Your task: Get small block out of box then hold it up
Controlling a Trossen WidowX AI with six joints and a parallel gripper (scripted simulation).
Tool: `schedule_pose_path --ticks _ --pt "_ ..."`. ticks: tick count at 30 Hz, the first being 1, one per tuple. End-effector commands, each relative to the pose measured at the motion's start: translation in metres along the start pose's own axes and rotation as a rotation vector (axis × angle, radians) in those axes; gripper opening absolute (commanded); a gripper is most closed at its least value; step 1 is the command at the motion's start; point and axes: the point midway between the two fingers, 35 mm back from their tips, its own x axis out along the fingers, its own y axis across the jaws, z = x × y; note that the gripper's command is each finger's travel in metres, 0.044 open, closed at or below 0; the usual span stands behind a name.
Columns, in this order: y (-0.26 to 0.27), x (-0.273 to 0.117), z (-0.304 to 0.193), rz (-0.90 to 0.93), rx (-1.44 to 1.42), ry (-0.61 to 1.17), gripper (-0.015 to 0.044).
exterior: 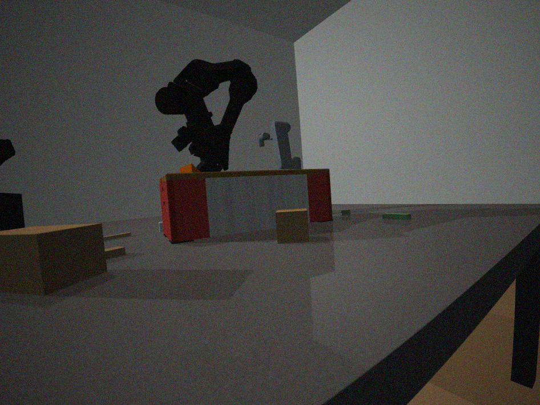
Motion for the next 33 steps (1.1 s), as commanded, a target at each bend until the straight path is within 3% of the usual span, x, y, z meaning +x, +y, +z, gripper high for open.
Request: schedule_pose_path --ticks 1,33 --pt "0.000 0.010 0.003 -0.004 0.010 0.005 0.0400" --pt "0.002 0.051 0.013 -0.001 -0.001 0.006 0.0400"
